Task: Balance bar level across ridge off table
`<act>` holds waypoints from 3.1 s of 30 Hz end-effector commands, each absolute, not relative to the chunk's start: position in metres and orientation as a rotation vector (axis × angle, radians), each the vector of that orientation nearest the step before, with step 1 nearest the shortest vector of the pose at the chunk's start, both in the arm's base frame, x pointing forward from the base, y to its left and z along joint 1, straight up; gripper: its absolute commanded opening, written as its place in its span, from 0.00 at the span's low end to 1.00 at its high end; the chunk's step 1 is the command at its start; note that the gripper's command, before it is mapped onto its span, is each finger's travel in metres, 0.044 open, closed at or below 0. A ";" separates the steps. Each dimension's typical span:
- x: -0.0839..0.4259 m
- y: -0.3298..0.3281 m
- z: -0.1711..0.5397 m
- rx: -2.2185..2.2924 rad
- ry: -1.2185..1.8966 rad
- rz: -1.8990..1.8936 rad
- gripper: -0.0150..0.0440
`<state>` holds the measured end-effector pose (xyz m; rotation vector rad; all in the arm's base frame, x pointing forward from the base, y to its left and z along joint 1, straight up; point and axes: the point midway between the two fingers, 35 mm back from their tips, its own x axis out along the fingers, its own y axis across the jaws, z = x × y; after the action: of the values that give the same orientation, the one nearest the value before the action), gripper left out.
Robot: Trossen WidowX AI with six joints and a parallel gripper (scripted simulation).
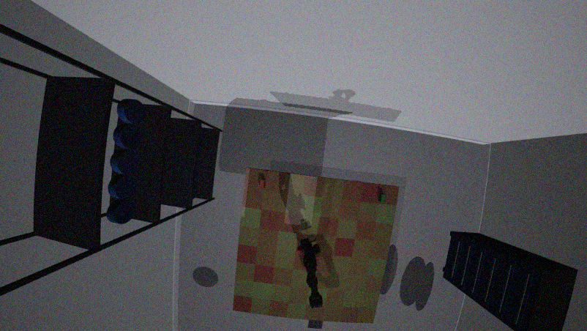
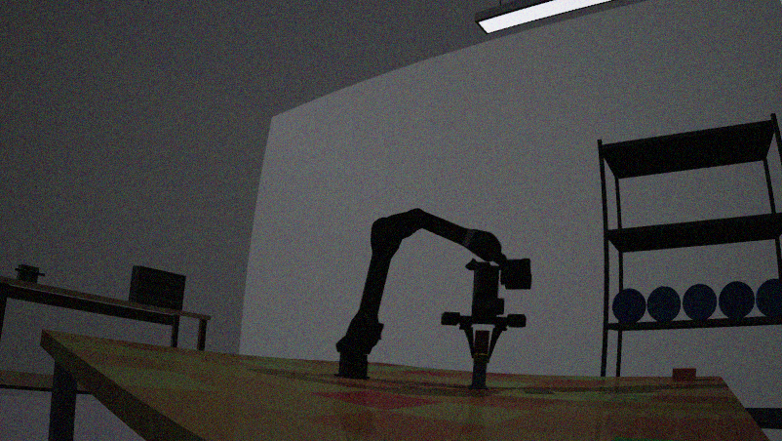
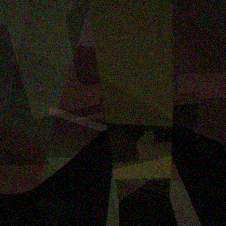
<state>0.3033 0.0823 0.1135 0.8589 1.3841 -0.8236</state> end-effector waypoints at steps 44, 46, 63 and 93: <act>0.303 0.082 0.114 0.859 1.384 -0.824 0.54; 0.303 0.082 0.114 0.859 1.384 -0.824 0.54; 0.303 0.082 0.114 0.859 1.384 -0.824 0.54; 0.303 0.082 0.114 0.859 1.384 -0.824 0.75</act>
<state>0.3034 0.0823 0.1135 0.8594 1.3839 -0.8234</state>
